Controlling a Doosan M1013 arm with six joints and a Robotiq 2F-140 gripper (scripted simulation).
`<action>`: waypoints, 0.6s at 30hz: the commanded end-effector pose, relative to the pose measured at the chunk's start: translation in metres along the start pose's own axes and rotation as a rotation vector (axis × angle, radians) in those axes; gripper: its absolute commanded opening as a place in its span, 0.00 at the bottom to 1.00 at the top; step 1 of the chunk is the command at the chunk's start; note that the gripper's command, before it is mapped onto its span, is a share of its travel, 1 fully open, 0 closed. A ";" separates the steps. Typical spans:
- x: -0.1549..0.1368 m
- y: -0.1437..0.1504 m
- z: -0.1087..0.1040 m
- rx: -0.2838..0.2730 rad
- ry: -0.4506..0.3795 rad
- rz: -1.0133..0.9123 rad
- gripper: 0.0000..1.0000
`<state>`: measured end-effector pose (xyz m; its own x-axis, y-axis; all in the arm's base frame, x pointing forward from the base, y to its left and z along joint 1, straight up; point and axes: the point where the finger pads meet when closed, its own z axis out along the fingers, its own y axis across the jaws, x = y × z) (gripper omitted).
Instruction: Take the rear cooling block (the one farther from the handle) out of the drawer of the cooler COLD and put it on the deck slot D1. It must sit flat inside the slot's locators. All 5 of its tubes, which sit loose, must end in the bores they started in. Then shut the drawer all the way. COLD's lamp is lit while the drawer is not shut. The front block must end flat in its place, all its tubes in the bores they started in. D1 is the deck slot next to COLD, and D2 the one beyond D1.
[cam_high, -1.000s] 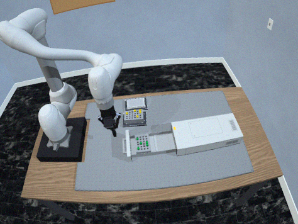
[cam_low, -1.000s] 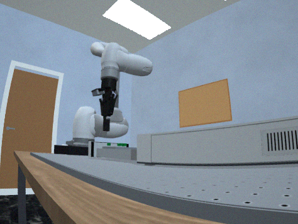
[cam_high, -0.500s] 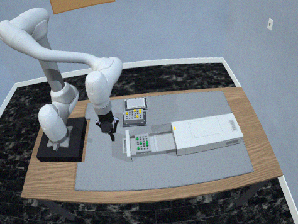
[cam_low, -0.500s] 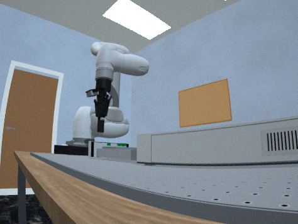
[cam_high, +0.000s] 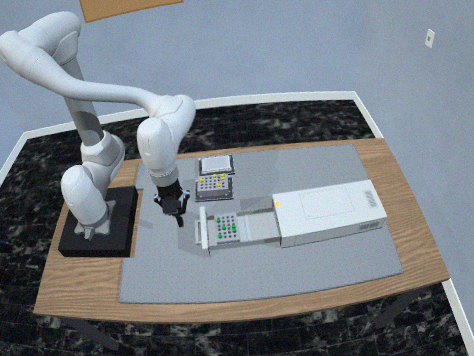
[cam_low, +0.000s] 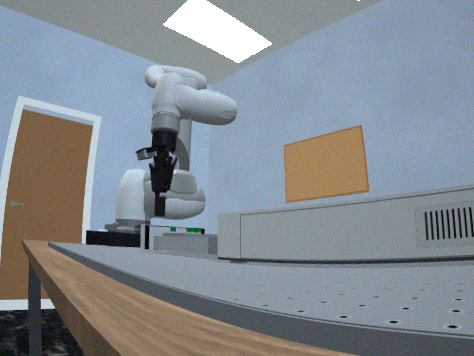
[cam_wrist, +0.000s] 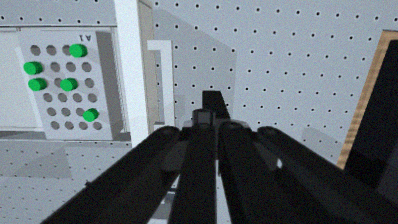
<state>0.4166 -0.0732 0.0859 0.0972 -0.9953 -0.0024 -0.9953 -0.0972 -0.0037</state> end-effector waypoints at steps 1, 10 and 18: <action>0.000 0.000 0.003 0.001 0.000 0.000 0.10; 0.000 0.000 0.013 0.001 0.000 0.000 0.10; 0.000 0.000 0.023 0.001 0.000 0.000 0.10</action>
<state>0.4167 -0.0731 0.0646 0.0973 -0.9953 -0.0024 -0.9953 -0.0972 -0.0037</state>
